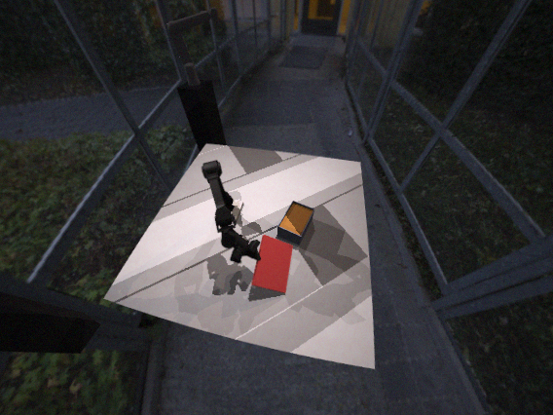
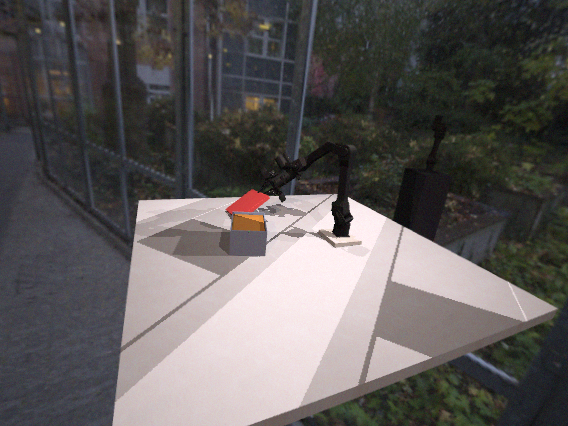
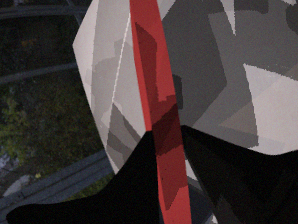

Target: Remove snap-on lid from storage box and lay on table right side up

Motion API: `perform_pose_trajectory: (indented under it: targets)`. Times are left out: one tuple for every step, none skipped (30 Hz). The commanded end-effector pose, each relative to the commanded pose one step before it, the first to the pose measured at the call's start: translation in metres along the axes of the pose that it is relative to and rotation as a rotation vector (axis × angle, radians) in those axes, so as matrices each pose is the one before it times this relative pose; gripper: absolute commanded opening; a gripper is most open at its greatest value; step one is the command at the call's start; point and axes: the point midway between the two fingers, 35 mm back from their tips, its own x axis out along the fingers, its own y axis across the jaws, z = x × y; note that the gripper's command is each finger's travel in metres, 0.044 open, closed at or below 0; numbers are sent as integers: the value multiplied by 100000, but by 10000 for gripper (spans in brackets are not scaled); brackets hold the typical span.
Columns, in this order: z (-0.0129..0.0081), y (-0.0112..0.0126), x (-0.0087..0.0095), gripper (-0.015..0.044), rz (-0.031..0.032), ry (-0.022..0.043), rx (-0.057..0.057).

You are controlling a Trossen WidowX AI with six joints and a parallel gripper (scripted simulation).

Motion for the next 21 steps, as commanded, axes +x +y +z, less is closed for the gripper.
perform_pose_trajectory:
  targets:
    - [-424,-1542,756,0,-3219,1519,2168]
    - [0,-62,52,0,0,0,0]
    - [0,-62,52,0,0,0,0]
    - [0,-62,52,0,0,0,0]
    - [0,-62,52,0,0,0,0]
    - [0,-62,52,0,0,0,0]
    - [0,-62,52,0,0,0,0]
    - [0,-62,52,0,0,0,0]
    - [0,-62,52,0,0,0,0]
    - [0,-62,52,0,0,0,0]
    - [0,-62,52,0,0,0,0]
    - [0,-62,52,0,0,0,0]
    - [0,-62,52,0,0,0,0]
    - [0,-62,52,0,0,0,0]
    - [0,-62,52,0,0,0,0]
    - [0,-62,52,0,0,0,0]
    - [0,-62,52,0,0,0,0]
    - [0,-62,52,0,0,0,0]
    - [0,-62,52,0,0,0,0]
    - [0,-62,52,0,0,0,0]
    - [0,-62,52,0,0,0,0]
